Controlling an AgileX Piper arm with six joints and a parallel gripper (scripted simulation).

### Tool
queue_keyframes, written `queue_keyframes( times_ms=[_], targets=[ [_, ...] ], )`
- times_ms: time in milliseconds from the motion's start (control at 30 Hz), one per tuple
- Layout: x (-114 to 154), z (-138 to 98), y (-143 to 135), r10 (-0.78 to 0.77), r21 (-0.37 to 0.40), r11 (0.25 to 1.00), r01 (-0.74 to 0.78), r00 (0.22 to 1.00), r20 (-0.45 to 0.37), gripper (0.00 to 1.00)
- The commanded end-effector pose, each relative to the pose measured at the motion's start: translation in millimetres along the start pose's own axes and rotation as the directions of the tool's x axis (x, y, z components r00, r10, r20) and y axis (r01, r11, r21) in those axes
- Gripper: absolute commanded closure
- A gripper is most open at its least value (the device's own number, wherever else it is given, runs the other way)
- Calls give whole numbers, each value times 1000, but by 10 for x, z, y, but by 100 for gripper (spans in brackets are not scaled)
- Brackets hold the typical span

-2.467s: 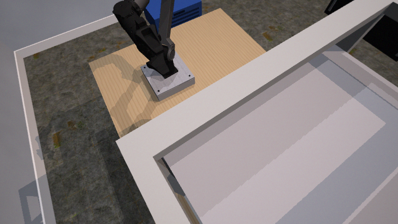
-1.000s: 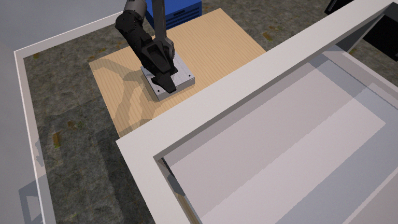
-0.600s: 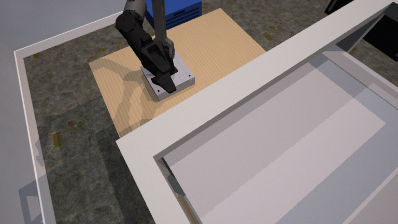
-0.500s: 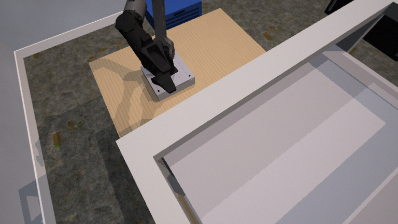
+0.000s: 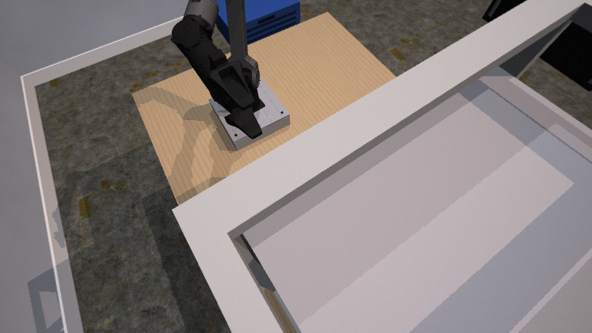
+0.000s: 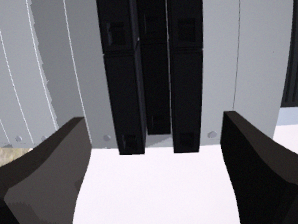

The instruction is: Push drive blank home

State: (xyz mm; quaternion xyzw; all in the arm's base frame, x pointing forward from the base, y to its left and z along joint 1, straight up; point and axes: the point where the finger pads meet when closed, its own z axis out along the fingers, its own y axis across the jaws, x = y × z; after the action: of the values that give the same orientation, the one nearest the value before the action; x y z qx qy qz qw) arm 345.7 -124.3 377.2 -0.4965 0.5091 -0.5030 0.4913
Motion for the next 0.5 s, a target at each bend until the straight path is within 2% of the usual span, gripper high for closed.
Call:
queue_keyframes(
  times_ms=[0,33,467],
  targets=[
    [-1,-3,-16,-2,3,1000,2,1000,0,0],
    [-1,-3,-16,-2,3,1000,2,1000,0,100],
    [-1,-3,-16,-2,3,1000,2,1000,0,100]
  ],
)
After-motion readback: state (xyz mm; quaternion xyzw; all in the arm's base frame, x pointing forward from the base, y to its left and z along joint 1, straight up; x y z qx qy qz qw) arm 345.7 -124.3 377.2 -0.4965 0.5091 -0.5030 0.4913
